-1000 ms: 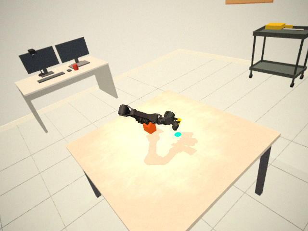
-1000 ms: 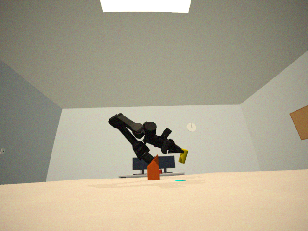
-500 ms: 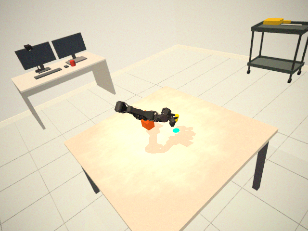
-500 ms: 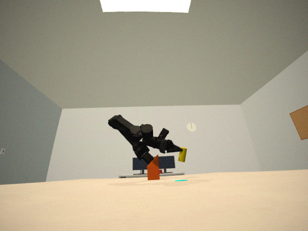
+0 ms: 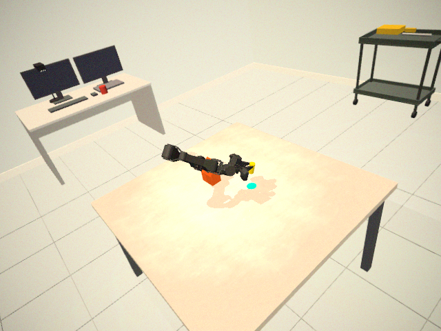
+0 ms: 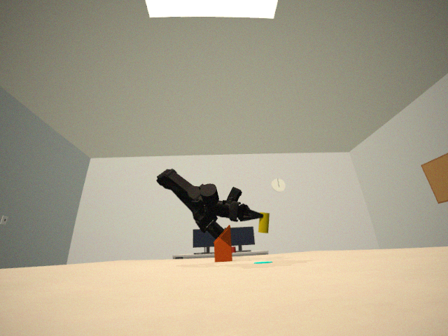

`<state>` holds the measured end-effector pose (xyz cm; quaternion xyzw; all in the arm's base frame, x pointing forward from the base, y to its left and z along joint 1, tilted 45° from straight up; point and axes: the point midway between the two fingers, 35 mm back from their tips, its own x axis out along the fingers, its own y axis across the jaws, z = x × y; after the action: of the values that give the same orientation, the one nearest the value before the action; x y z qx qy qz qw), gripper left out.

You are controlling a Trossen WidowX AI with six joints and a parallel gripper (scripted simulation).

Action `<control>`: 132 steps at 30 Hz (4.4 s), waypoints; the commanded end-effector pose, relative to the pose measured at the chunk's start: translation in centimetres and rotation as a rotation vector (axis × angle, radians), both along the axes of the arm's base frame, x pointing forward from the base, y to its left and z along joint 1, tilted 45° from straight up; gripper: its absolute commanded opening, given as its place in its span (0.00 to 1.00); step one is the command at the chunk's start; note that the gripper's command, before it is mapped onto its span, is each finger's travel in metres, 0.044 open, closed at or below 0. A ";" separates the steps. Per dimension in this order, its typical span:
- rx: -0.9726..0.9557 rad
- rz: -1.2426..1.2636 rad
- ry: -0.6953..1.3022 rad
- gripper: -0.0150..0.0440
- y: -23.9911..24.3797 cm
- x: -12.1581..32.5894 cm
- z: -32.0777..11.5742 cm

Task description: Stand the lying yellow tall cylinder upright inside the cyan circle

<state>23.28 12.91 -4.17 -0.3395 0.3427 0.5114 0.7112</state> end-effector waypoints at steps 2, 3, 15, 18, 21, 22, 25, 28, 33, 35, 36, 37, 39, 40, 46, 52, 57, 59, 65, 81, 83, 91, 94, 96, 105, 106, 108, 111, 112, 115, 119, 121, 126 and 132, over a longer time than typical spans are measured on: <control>0.030 0.015 -0.037 0.43 -0.1 -0.1 0.4; 0.034 0.017 -0.043 0.43 -0.1 -0.1 0.5; 0.087 0.047 -0.120 0.43 -0.3 -0.4 1.3; 0.099 0.054 -0.140 0.43 -0.4 -0.5 1.5; 0.111 0.062 -0.160 0.43 -0.4 -0.5 1.7; 0.114 0.065 -0.167 0.43 -0.5 -0.6 1.8; 0.125 0.072 -0.187 0.43 -0.5 -0.7 2.0; 0.127 0.074 -0.191 0.43 -0.5 -0.7 2.0; 0.127 0.074 -0.191 0.43 -0.5 -0.7 2.0; 0.127 0.074 -0.191 0.43 -0.5 -0.7 2.0; 0.127 0.074 -0.191 0.43 -0.5 -0.7 2.0; 0.127 0.074 -0.191 0.43 -0.5 -0.7 2.0; 0.127 0.074 -0.191 0.43 -0.5 -0.7 2.0; 0.127 0.074 -0.191 0.43 -0.5 -0.7 2.0; 0.125 0.075 -0.190 0.43 -0.8 -0.6 1.7; 0.117 0.077 -0.187 0.43 -2.1 -0.2 0.5; 0.114 0.079 -0.184 0.43 -3.2 0.0 -0.5; 0.113 0.079 -0.184 0.43 -3.6 0.0 -1.0; 0.114 0.079 -0.183 0.43 -4.8 0.0 -2.2; 0.120 0.073 -0.184 0.43 -7.6 -0.2 -4.9; 0.118 0.073 -0.181 0.43 -8.1 -0.2 -5.4; 0.117 0.073 -0.180 0.43 -8.3 -0.2 -5.5; 0.117 0.073 -0.180 0.43 -8.3 -0.2 -5.5; 0.117 0.073 -0.180 0.48 -8.3 -0.2 -5.5; 0.117 0.073 -0.180 0.88 -8.3 -0.2 -5.5; 0.117 0.073 -0.180 0.92 -8.3 -0.2 -5.5; 0.117 0.073 -0.180 0.93 -8.3 -0.2 -5.5; 0.117 0.073 -0.180 0.93 -8.2 -0.2 -5.5; 0.116 0.073 -0.179 0.93 -8.1 -0.1 -5.3; 0.111 0.076 -0.178 0.93 -7.1 0.0 -4.3; 0.109 0.077 -0.179 0.93 -5.7 0.1 -2.9; 0.109 0.077 -0.180 0.93 -5.0 0.1 -2.2; 0.116 0.076 -0.186 0.93 -3.2 -0.2 -0.5; 0.127 0.074 -0.191 0.93 -1.9 -0.6 0.6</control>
<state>23.09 10.45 -3.99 -0.3571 0.2243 0.5244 0.7397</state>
